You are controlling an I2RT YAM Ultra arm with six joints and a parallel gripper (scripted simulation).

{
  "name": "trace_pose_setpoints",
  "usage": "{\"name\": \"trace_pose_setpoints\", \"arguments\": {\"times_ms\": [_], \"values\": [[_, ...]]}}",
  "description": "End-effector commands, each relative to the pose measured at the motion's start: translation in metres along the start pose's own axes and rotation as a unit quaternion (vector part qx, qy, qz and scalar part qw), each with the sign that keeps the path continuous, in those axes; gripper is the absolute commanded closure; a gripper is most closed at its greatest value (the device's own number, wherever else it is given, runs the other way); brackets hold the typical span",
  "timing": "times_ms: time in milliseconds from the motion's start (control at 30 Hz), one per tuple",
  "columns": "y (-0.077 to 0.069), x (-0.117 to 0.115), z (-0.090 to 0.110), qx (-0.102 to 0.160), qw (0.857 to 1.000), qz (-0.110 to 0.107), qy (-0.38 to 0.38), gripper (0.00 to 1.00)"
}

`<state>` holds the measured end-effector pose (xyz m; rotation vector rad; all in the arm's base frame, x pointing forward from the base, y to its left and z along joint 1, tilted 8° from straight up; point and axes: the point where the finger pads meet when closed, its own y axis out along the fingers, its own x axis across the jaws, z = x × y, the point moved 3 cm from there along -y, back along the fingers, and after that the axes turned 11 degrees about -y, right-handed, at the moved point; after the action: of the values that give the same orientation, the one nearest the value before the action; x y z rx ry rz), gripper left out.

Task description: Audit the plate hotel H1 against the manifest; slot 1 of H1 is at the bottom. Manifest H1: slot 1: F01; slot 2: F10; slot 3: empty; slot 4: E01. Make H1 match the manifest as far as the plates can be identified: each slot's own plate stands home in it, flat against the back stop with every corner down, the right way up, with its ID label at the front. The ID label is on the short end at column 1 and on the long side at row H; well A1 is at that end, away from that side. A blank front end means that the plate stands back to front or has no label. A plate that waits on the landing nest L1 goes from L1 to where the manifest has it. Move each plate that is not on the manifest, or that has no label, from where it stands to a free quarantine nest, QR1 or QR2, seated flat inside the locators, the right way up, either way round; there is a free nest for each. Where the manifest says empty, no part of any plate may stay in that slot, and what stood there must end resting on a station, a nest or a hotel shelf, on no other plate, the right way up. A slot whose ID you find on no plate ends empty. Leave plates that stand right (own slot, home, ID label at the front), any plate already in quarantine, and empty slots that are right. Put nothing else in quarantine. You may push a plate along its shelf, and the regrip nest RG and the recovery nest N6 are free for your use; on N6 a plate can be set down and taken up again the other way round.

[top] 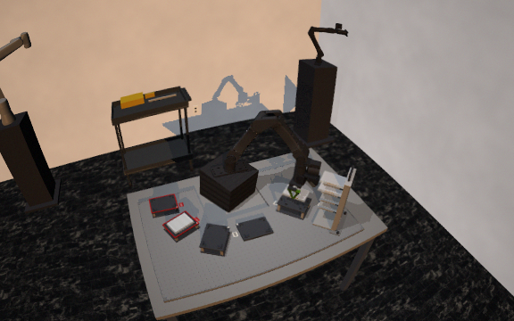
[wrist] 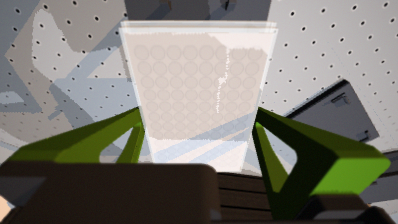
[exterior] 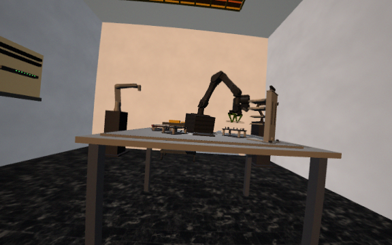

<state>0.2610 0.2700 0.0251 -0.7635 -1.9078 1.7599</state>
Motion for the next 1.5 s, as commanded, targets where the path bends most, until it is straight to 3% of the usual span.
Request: {"name": "trace_pose_setpoints", "arguments": {"times_ms": [0,1467], "values": [[-0.004,-0.001,-0.007,-0.016,1.0,0.001,0.0,0.14],[0.022,-0.001,-0.007,-0.016,1.0,0.001,0.0,0.14]]}}
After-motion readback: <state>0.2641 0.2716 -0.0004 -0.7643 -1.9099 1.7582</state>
